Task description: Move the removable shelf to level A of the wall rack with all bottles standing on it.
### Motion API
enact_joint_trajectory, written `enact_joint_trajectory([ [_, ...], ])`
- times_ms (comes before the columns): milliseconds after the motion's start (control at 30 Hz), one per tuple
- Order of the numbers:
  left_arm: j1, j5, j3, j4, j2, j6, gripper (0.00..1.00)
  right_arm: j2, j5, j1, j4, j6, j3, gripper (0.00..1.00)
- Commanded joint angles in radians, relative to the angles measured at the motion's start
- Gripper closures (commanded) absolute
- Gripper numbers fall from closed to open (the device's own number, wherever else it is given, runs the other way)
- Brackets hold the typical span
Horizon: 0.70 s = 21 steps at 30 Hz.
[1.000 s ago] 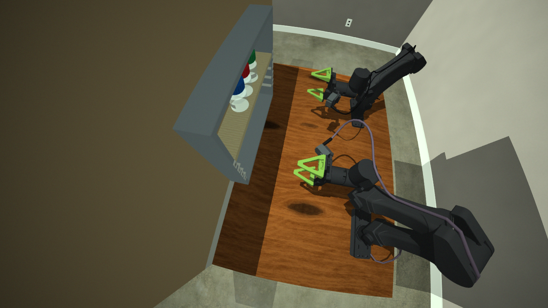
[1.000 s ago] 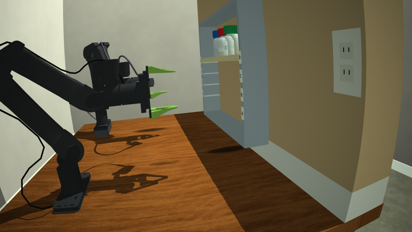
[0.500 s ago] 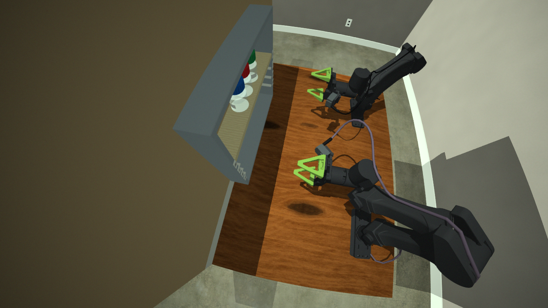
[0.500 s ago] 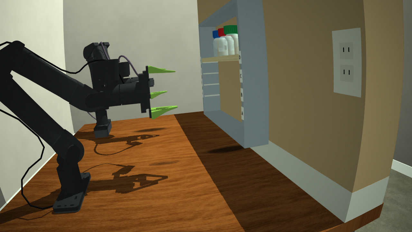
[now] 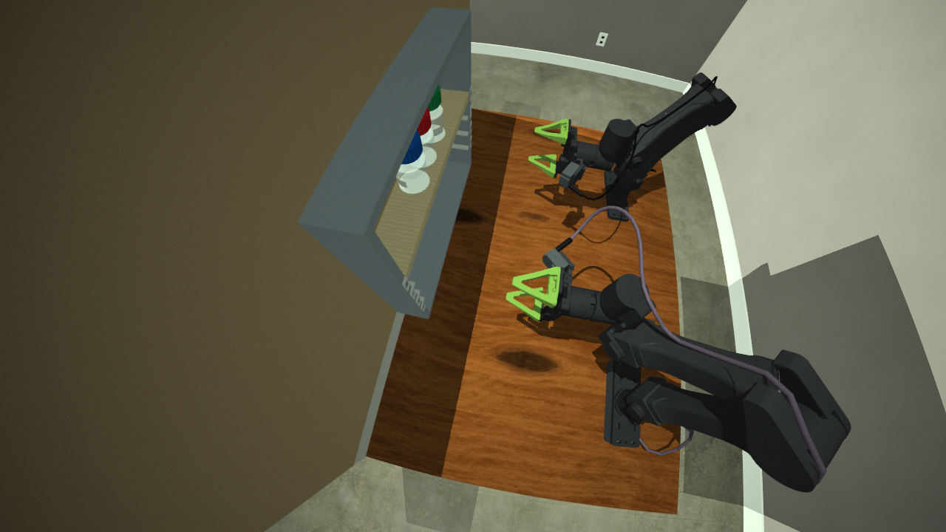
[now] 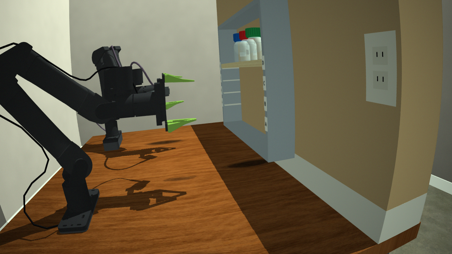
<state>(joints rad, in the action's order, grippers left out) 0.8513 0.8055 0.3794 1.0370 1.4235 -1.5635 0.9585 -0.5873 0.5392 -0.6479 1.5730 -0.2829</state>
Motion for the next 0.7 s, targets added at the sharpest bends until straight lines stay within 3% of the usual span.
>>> enact_joint_trajectory([
  [0, -0.021, -0.020, 0.010, 0.035, 0.040, -0.005, 0.00, 0.047, 0.020, -0.021, -0.066, -0.004, -0.004, 0.00],
  [667, -0.105, -0.103, 0.066, 0.139, 0.200, -0.007, 0.00, 0.264, 0.100, -0.101, -0.256, -0.003, -0.030, 0.00],
])
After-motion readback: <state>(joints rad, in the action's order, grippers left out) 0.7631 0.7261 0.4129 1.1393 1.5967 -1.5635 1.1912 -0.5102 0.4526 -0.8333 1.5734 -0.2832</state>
